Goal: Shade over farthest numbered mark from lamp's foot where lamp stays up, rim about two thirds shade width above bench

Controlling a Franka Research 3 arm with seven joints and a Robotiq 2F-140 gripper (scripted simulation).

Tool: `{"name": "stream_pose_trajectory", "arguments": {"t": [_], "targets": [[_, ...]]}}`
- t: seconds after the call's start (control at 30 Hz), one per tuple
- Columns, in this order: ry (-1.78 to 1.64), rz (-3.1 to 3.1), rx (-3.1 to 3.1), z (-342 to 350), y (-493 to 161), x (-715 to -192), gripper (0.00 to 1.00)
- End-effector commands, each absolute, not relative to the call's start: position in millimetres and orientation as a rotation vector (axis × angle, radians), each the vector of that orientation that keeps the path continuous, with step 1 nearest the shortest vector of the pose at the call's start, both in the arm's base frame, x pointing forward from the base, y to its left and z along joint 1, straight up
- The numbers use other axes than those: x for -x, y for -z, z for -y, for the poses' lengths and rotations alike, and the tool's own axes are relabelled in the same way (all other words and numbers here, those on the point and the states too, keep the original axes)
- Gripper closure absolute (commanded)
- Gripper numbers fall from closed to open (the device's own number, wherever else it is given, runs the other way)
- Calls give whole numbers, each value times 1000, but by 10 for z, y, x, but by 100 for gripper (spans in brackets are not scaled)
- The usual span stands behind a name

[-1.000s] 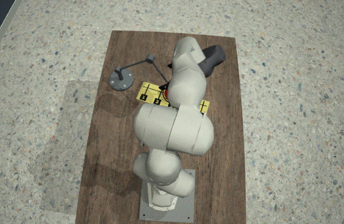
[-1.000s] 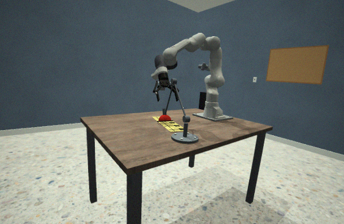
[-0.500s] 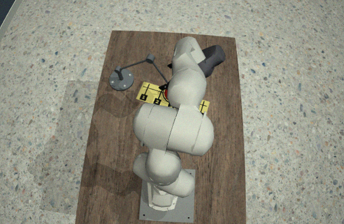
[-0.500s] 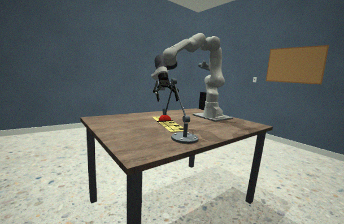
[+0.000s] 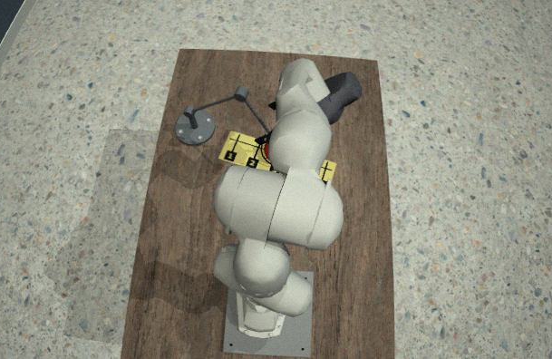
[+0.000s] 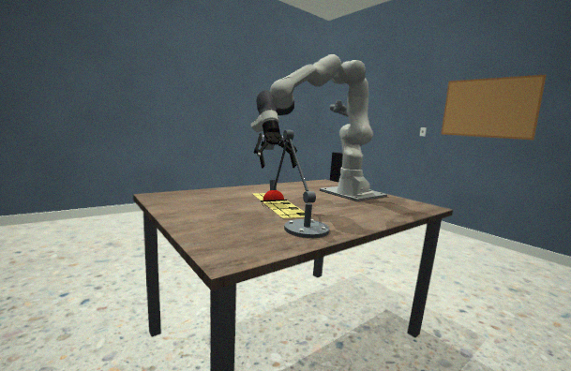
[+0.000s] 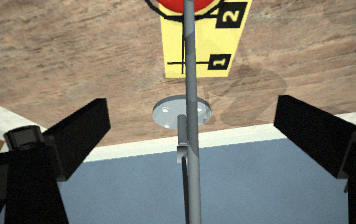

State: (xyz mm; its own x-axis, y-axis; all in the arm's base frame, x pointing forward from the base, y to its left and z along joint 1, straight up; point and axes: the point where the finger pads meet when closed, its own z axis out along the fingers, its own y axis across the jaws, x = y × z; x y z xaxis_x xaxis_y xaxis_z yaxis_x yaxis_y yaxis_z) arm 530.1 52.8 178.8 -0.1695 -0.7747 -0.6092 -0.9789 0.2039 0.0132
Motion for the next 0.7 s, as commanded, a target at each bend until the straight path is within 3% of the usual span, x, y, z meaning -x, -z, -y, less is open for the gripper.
{"name": "stream_pose_trajectory", "arguments": {"t": [0.0, 0.67], "targets": [[-566, -2008, 1625, -477, -1855, -5292, 0], [-555, -2006, 1625, -15, -2468, -5210, 0]]}}
